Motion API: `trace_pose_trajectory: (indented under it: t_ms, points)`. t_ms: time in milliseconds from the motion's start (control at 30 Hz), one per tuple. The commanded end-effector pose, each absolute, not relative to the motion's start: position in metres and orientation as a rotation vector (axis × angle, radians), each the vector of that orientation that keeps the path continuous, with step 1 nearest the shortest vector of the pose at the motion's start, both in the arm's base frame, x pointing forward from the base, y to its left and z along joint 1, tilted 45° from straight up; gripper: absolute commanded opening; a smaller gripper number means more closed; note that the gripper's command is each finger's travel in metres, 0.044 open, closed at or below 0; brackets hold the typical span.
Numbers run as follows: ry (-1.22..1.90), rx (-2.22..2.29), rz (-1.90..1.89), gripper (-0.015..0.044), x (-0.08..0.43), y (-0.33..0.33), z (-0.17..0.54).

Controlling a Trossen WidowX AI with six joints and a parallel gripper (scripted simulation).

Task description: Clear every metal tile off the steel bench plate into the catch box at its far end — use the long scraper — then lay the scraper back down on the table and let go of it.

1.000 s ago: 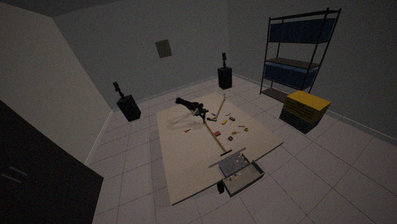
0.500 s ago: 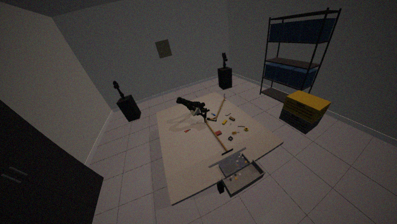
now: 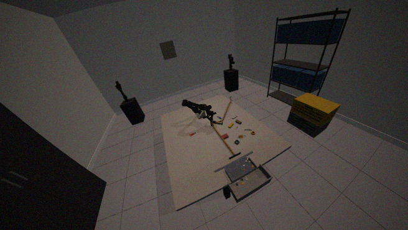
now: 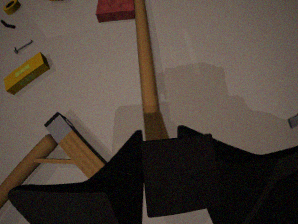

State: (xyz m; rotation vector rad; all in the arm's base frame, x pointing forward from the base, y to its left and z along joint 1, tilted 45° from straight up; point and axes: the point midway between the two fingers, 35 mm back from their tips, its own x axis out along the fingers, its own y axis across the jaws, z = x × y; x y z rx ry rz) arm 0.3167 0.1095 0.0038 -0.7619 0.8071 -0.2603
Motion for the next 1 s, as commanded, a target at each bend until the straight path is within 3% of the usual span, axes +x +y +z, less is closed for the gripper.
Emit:
trace_pose_trajectory:
  t_ms: [0,967]
  points:
    - [0.802,-0.760,-0.255,0.0000,0.325,0.114,0.005]
    - [0.801,-0.765,-0.247,0.0000,0.371,0.121,0.003]
